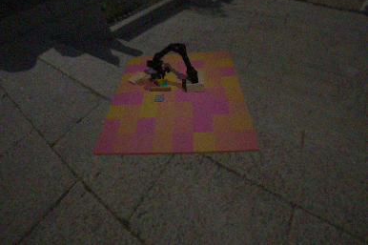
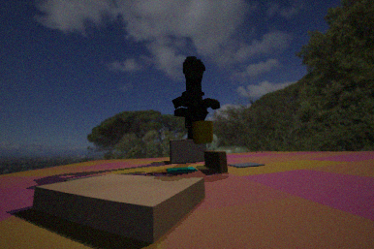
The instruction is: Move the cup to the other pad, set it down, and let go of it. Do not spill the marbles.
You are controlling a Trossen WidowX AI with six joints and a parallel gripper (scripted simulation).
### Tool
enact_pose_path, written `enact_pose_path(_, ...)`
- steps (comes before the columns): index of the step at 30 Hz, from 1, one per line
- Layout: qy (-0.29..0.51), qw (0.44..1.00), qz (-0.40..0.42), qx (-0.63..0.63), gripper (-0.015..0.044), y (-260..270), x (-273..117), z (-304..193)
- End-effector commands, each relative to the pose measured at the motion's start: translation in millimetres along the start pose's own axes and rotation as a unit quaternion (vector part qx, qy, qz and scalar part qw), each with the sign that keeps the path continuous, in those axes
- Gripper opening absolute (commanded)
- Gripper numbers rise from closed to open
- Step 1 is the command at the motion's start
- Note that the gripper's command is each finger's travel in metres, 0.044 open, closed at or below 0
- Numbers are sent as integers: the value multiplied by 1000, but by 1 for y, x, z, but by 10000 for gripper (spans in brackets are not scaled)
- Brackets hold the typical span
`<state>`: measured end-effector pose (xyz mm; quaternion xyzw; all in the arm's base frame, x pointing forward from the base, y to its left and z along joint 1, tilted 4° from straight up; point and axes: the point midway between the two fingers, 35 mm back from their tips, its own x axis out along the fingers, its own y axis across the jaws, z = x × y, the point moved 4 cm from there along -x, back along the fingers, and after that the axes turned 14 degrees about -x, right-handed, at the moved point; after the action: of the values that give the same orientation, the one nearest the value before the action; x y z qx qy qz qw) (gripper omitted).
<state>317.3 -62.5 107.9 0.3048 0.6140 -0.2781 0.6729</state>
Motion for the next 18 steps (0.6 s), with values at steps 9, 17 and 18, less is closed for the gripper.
enact_pose_path(9,-1,1000,1,-1,0,-18,-2,18)
enact_pose_path(17,-2,1000,1,-2,0,-32,-2,30)
enact_pose_path(18,-2,1000,1,-2,0,-34,-2,32)
